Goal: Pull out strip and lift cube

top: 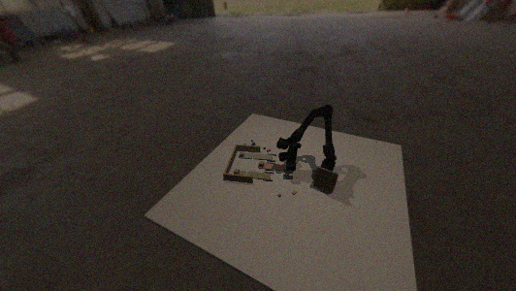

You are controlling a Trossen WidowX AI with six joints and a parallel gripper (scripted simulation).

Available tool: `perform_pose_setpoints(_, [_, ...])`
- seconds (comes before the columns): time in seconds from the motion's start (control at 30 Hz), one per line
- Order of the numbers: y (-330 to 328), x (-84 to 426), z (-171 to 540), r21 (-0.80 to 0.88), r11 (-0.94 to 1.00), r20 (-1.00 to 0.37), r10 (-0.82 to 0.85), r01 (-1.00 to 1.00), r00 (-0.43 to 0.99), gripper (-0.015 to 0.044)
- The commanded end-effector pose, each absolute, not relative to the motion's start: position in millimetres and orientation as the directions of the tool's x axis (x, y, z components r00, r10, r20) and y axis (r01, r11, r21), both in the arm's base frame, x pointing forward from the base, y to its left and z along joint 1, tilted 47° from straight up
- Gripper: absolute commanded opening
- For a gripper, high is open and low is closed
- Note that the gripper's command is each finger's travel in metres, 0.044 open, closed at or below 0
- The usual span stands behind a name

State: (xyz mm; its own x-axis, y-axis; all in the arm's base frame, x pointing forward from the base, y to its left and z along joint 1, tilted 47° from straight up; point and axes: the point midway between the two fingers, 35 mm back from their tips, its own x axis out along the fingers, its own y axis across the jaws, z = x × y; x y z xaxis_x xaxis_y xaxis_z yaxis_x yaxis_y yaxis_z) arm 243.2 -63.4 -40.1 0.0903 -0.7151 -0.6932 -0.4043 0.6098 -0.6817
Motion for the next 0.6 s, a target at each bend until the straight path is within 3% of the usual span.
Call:
perform_pose_setpoints(0.0, [-71.8,227.5,-40.2,-0.678,0.605,-0.685,-0.726,-0.418,0.06,0.0])
perform_pose_setpoints(0.57, [-72.9,224.5,-39.3,-0.678,0.605,-0.685,-0.726,-0.418,0.06,0.0])
